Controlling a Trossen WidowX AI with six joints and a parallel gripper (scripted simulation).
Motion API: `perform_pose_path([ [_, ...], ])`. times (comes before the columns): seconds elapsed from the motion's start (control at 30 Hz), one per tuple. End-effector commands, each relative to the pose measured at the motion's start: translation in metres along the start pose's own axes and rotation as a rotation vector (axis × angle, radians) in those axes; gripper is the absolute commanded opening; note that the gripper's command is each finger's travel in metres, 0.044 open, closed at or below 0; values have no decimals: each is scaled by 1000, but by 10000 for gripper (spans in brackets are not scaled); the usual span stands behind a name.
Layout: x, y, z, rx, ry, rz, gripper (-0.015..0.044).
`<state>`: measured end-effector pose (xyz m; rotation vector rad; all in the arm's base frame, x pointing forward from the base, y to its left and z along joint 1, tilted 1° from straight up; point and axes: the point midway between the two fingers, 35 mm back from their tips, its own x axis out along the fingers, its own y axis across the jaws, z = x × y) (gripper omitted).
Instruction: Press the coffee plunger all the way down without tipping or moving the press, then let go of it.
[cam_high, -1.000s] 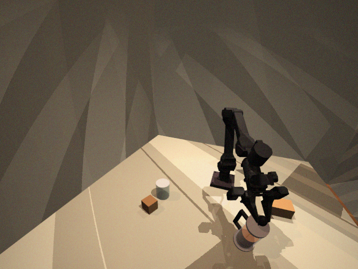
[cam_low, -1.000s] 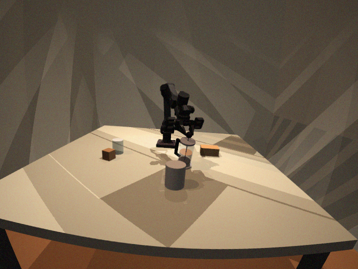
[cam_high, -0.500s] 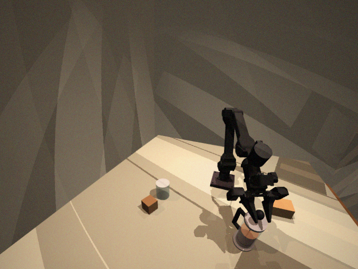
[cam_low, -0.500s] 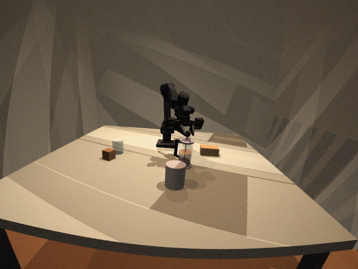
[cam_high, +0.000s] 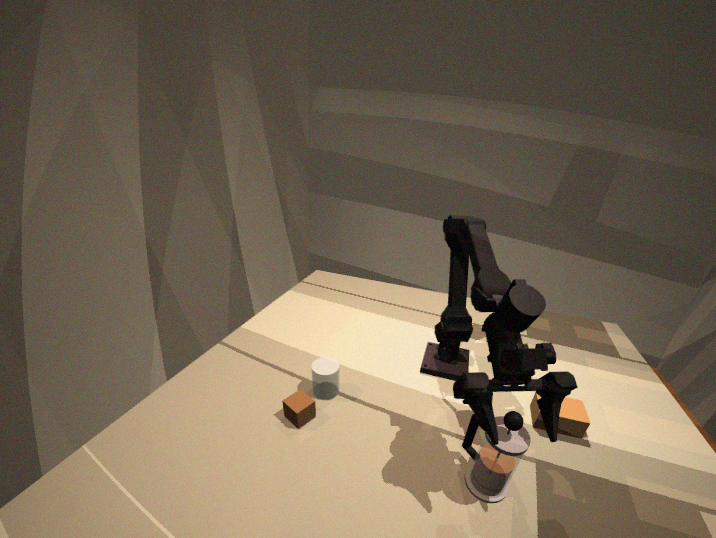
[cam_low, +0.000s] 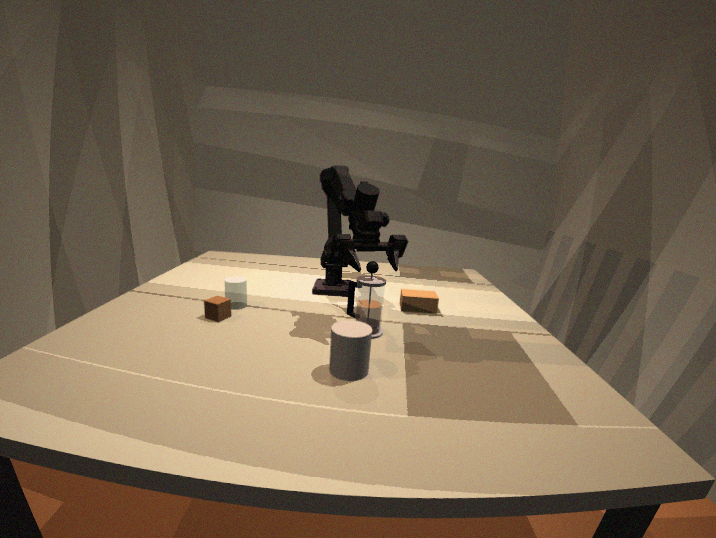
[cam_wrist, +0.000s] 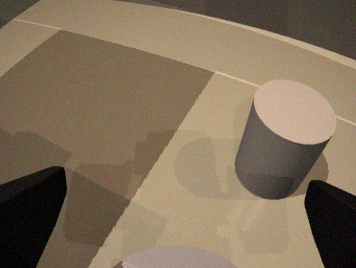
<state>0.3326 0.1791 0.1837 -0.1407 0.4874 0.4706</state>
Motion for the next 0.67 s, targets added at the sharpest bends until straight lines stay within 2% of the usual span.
perform_pose_path([
  [0.0, -19, 1, 19, 0, -12, -2, 440],
  [0.17, -70, 2, 46, -4, 0, -2, 440],
  [0.63, -69, 2, 43, -4, 1, -2, 440],
])
